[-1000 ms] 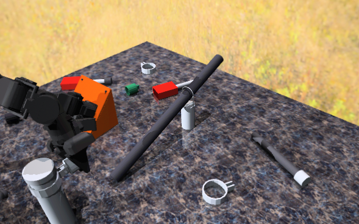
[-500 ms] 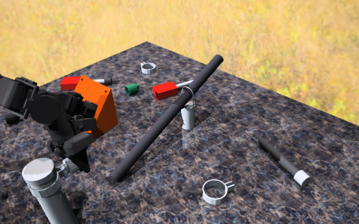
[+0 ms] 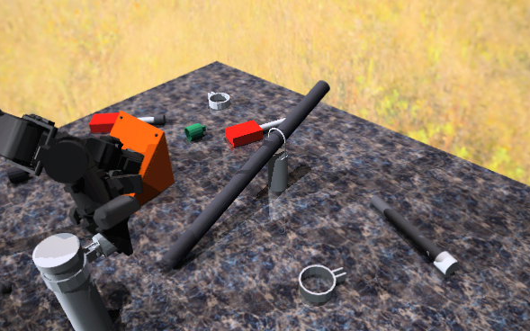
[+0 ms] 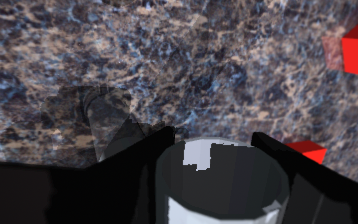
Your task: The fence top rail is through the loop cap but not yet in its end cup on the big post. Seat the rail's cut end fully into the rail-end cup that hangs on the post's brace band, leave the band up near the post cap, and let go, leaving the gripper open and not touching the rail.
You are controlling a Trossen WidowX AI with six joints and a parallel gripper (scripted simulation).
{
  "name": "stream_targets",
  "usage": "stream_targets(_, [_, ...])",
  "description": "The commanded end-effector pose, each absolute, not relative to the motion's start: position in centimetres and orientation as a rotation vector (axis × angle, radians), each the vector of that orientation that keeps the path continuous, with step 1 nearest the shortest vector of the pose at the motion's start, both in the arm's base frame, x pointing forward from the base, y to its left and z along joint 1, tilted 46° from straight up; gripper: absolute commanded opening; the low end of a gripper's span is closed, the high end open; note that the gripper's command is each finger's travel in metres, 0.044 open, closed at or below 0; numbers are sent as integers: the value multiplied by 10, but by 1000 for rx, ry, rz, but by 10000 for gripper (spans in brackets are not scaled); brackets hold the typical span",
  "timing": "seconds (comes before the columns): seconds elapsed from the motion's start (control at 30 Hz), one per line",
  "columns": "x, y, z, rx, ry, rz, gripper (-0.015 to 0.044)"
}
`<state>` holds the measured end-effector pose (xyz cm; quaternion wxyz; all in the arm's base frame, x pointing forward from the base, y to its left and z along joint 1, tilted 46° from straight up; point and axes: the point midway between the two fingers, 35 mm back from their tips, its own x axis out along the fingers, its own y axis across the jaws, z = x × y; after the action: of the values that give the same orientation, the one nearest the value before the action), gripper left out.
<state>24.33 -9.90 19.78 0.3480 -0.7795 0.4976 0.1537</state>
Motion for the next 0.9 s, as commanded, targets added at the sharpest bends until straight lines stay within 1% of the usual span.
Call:
stream_targets(0.0, [243,-99,198,-2022,1290,399,210])
stream_targets(0.3, [246,-84,196,-2013,1291,412,440])
stream_targets(0.87, [249,-42,196,-2025,1288,414,440])
